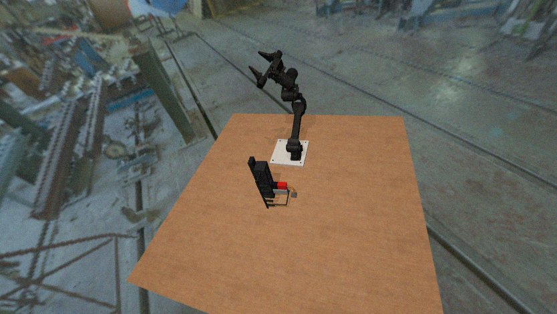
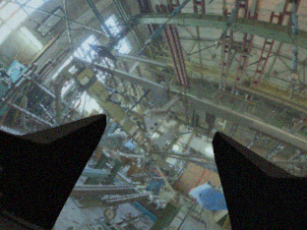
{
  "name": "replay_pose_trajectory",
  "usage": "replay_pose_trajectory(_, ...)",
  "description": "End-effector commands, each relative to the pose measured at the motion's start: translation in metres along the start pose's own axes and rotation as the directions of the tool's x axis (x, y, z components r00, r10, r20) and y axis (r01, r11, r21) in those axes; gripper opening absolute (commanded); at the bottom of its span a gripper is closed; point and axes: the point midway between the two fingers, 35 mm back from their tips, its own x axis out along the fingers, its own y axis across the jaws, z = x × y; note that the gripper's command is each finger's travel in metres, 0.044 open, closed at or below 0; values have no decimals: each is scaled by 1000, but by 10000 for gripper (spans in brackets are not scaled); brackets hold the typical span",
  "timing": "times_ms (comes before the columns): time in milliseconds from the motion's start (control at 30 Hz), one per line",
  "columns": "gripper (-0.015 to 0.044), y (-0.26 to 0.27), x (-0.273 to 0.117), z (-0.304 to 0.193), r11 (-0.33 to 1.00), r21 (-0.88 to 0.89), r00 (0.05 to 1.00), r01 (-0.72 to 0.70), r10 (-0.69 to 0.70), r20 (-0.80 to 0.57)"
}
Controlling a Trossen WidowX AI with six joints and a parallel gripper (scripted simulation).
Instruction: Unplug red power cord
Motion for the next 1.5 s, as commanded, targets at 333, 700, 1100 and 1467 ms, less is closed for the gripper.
replay_pose_trajectory(333, 160, 123, -18, 99, 925, -320, 900, -205, 307, 309)
replay_pose_trajectory(700, 160, 277, -105, 149, 652, -663, 532, -368, 733, 425)
replay_pose_trajectory(1100, 160, 402, -249, 104, 85, -930, -71, -358, 990, 118)
replay_pose_trajectory(1467, 160, 418, -371, -4, -561, -822, -526, -93, 729, -438)
